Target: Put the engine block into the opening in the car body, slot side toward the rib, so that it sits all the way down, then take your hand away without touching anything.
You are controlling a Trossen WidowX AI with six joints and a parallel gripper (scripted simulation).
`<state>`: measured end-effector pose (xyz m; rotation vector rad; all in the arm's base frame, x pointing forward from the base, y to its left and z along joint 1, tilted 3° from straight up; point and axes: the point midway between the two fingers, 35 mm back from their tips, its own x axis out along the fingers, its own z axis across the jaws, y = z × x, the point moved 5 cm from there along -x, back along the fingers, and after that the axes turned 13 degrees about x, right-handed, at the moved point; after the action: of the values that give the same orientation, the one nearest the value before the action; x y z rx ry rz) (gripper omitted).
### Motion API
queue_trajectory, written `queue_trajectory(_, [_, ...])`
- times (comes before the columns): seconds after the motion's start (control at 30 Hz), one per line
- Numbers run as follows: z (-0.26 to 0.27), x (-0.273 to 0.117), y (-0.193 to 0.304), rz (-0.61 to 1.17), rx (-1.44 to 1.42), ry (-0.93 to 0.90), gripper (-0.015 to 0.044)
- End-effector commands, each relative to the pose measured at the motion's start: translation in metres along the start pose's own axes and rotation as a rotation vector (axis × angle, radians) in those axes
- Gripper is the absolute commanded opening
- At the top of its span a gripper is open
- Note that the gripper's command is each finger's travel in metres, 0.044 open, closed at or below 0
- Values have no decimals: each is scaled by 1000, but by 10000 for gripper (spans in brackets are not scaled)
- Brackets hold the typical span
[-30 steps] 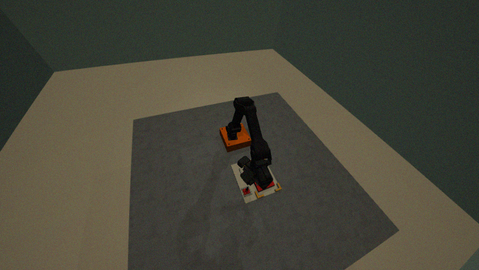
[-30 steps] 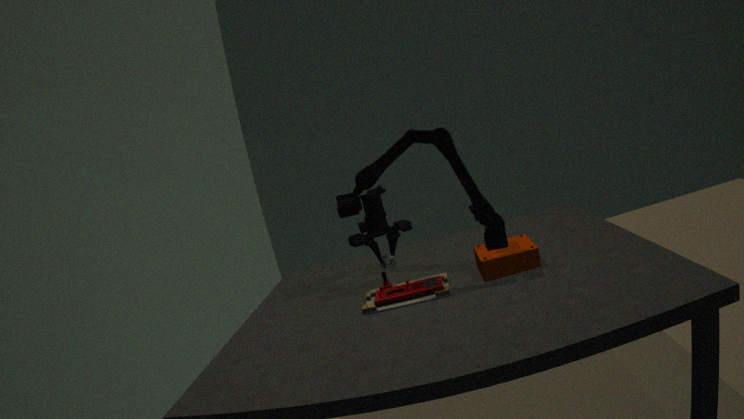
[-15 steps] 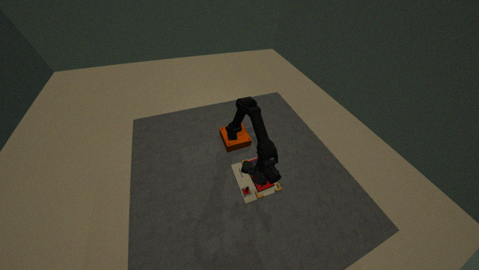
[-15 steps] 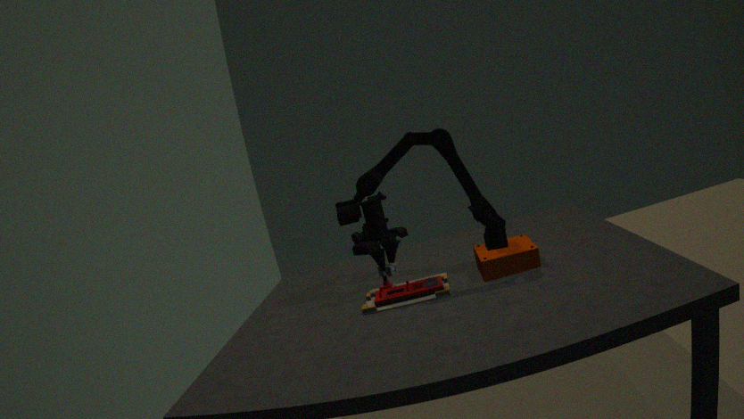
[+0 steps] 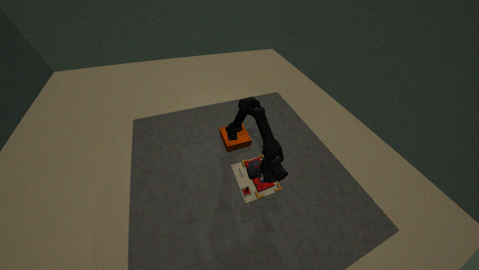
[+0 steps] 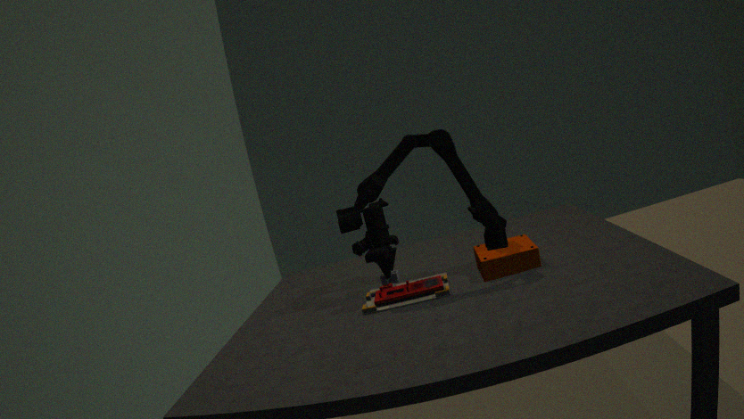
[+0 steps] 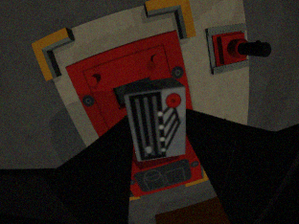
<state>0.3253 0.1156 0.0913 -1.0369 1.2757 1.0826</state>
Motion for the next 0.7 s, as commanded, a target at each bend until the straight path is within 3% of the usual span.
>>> queue_trajectory(0.0, [8,5,5,5,-127,-3,0])
queue_trajectory(0.1, [10,6,7,5,-166,-4,0])
queue_trajectory(0.3, [10,6,7,5,-185,-4,157])
queue_trajectory(0.67, [10,6,7,5,-221,-4,158])
